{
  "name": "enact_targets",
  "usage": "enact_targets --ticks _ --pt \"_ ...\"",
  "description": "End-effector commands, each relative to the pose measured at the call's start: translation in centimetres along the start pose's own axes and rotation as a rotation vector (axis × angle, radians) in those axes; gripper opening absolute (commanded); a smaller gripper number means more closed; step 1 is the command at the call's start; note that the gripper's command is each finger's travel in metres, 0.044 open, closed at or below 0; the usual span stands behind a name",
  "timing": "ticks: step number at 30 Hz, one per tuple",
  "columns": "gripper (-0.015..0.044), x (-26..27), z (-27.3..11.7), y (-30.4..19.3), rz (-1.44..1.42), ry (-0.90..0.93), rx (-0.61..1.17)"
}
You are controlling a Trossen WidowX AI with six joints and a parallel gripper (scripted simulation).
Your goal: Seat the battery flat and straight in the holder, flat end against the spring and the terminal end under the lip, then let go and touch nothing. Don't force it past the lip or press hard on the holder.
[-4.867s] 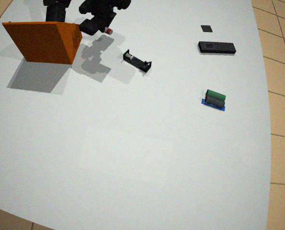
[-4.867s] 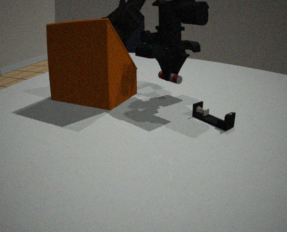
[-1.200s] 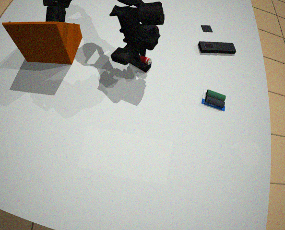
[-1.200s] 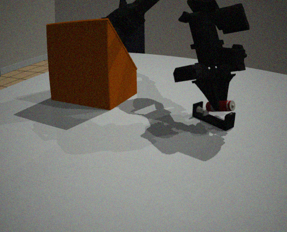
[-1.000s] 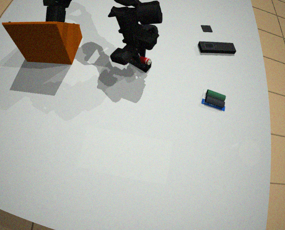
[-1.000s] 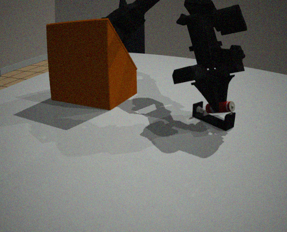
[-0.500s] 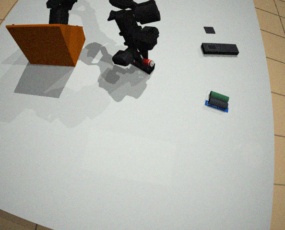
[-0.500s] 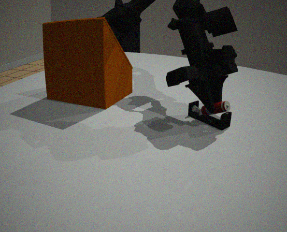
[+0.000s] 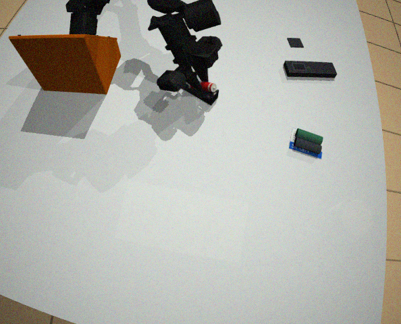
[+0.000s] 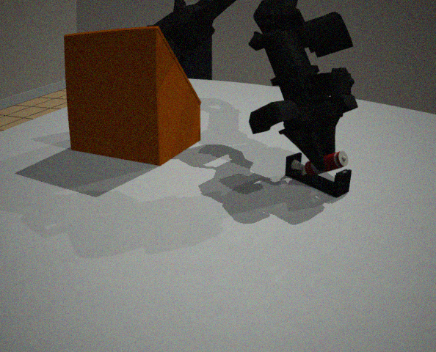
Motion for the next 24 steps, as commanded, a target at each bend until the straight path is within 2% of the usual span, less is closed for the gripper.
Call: enact_targets --ticks 1,24 --pt "0.0071 -0.2 -0.1 -0.3 0.004 -0.005 -0.005" --pt "0.0071 -0.7 -0.8 -2.1 0.007 0.002 0.001"
Point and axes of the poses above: the point midway between the two fingers, 35 mm back from their tips, its own z axis out along the fingers, its own x axis across the jaws, y = z × x, the point moved 2 cm from there along -z, back along the fingers, and after that the axes turned 13 degrees about z, right-handed, at the moved point
